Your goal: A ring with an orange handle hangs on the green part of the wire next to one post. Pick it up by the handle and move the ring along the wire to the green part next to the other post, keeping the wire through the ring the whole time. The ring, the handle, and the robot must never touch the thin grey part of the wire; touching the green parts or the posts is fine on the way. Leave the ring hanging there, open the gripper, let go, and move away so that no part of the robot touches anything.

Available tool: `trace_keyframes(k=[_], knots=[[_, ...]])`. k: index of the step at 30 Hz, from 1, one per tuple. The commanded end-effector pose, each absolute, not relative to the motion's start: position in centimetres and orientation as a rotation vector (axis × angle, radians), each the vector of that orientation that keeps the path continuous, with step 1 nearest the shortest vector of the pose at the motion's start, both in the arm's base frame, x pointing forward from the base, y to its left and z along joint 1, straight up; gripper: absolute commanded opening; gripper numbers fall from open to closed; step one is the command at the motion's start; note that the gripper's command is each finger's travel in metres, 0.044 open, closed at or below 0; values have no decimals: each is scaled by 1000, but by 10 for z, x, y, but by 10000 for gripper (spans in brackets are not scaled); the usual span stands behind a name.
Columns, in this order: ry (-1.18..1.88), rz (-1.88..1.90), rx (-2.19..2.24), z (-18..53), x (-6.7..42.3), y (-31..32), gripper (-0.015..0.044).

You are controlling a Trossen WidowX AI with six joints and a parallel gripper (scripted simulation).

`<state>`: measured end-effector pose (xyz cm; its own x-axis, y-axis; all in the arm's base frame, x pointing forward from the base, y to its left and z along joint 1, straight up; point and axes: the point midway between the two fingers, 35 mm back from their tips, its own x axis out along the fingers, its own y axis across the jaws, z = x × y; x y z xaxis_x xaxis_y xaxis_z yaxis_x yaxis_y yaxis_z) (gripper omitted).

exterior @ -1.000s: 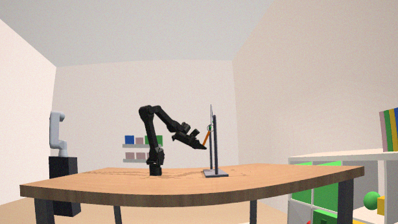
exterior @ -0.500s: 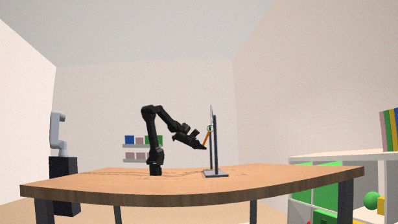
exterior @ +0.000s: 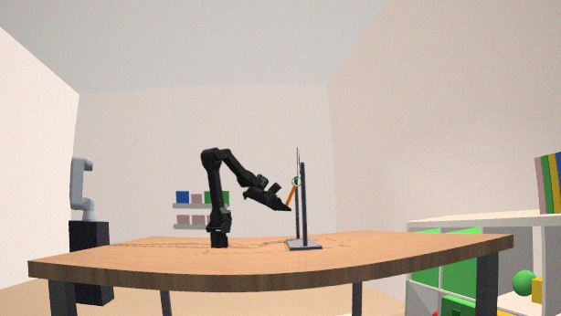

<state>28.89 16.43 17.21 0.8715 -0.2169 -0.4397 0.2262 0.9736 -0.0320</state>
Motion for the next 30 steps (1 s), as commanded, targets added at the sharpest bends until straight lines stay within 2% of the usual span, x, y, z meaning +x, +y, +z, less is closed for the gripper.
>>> trace_keyframes(k=[1,22,30], knots=[[451,-236,27,169,289,164,-150],[451,-236,27,164,289,165,-150],[453,-233,23,164,289,165,60]])
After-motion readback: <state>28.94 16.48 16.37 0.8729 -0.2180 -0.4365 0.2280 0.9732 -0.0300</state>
